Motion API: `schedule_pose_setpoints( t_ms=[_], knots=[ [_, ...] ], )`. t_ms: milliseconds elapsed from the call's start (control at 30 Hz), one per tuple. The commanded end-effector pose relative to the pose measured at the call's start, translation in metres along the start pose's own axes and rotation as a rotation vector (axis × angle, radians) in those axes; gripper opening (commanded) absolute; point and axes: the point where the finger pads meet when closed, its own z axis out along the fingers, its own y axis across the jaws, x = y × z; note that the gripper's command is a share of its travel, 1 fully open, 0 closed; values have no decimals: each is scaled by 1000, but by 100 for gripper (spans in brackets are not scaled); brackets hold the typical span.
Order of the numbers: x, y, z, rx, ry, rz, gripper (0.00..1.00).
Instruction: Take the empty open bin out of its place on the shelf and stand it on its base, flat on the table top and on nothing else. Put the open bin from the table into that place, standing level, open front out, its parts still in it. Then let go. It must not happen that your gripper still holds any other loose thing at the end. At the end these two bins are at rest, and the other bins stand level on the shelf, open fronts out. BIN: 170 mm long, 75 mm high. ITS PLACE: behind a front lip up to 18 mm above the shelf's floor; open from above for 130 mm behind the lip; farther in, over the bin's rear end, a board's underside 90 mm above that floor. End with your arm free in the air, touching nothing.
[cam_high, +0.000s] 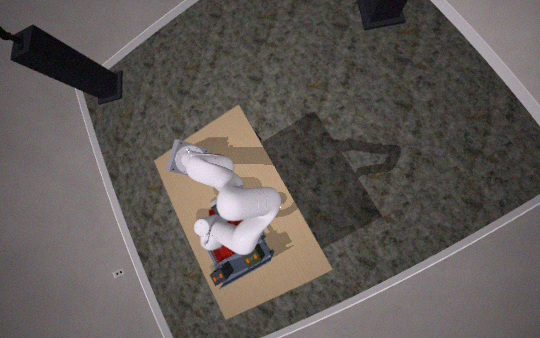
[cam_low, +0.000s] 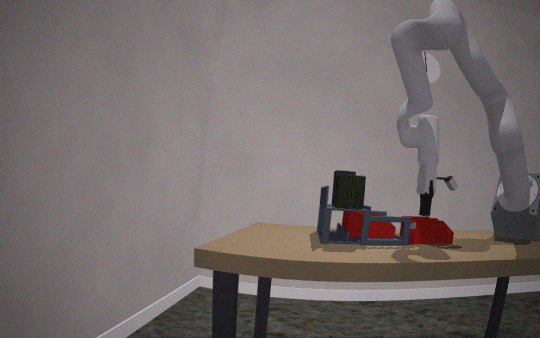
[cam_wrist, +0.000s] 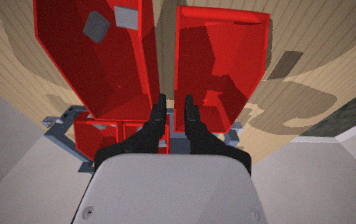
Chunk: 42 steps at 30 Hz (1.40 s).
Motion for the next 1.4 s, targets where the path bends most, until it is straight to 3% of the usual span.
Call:
schedule_pose_setpoints(
  t_ms=[0, 667, 1367],
  knots=[
    [0, 0, 0, 0, -1, 0, 26],
    [0, 0, 3, 0, -1, 0, 26],
    [0, 0, 28, 0, -1, 0, 26]
  ],
)
